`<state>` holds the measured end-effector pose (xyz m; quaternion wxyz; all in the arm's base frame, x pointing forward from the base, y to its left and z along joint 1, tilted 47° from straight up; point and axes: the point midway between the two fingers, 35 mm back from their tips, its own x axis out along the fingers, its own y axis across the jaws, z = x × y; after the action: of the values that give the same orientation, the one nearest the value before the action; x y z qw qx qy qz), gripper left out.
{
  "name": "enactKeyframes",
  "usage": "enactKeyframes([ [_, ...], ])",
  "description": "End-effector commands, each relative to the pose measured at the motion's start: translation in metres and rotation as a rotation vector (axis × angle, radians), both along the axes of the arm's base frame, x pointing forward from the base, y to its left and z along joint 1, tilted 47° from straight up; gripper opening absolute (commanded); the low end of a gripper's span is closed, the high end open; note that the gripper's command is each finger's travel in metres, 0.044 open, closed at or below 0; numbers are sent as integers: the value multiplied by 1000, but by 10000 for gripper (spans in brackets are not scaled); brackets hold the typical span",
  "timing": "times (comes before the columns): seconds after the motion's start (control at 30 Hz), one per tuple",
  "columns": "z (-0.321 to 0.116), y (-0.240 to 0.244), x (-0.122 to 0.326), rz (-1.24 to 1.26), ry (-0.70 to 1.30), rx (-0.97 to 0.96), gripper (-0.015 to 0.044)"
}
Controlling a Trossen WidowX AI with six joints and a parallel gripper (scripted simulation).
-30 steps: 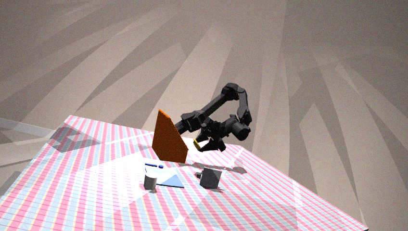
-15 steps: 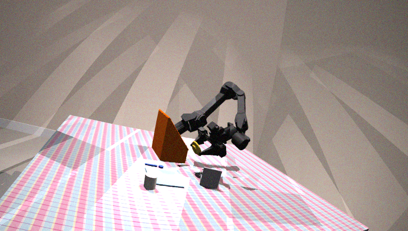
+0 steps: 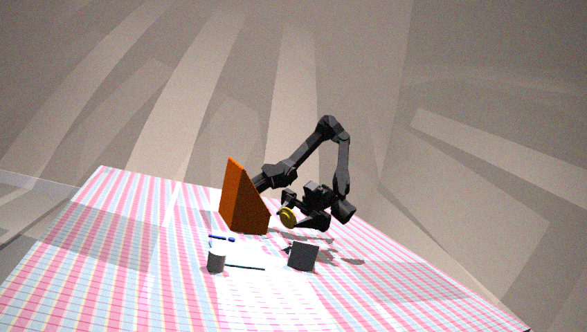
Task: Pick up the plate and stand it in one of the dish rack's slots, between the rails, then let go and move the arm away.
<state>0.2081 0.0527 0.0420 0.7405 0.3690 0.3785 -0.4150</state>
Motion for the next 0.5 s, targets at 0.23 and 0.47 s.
enactKeyframes([
  [0.23, 6, 13, 4, 79, -200, -82, 0],
  [0.47, 13, 23, 5, 128, -338, -111, 0],
])
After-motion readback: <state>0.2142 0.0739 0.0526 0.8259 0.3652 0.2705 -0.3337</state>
